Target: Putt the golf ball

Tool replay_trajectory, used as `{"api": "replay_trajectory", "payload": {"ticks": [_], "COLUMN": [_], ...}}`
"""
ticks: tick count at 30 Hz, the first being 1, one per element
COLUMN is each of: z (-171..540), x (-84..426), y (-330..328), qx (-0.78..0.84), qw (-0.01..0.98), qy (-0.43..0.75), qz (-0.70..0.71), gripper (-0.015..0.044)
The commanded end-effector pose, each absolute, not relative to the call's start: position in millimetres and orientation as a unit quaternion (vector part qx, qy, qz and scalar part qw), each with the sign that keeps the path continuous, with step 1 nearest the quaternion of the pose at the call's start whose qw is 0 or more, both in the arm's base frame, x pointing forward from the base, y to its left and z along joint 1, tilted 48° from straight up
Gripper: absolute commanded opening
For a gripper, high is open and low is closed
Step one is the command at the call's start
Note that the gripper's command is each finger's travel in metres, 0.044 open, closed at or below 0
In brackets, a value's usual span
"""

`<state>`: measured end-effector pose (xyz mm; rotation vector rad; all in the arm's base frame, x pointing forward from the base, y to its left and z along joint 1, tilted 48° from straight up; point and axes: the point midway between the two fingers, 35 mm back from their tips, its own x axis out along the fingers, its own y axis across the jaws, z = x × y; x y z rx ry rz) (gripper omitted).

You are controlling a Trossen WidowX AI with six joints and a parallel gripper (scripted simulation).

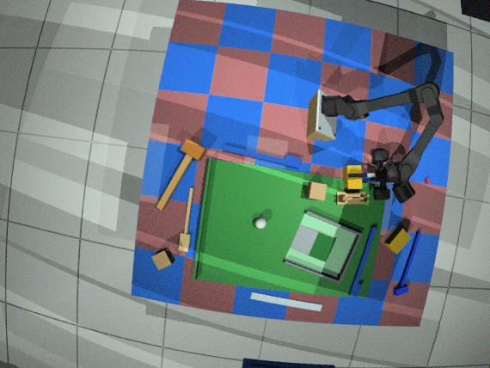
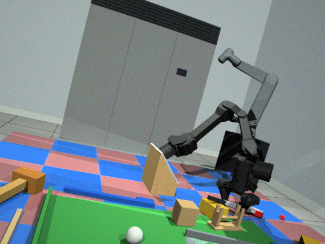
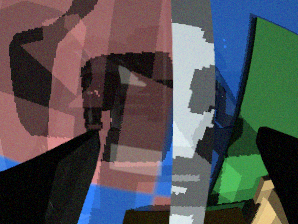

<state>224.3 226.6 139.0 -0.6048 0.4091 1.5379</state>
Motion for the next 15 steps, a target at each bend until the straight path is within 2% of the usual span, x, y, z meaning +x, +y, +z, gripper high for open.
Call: {"api": "replay_trajectory", "payload": {"ticks": [1, 14, 15], "z": [139.4, 139.4, 139.4], "x": [224.3, 224.3, 224.3], "y": [226.5, 226.5, 226.5], "qx": [-0.267, -0.267, -0.267], "qw": [0.659, 0.659, 0.659], "qy": [0.180, 0.180, 0.180], "qz": [0.679, 0.679, 0.679], "gripper": [0.0387, 0.0046, 0.0040]}}
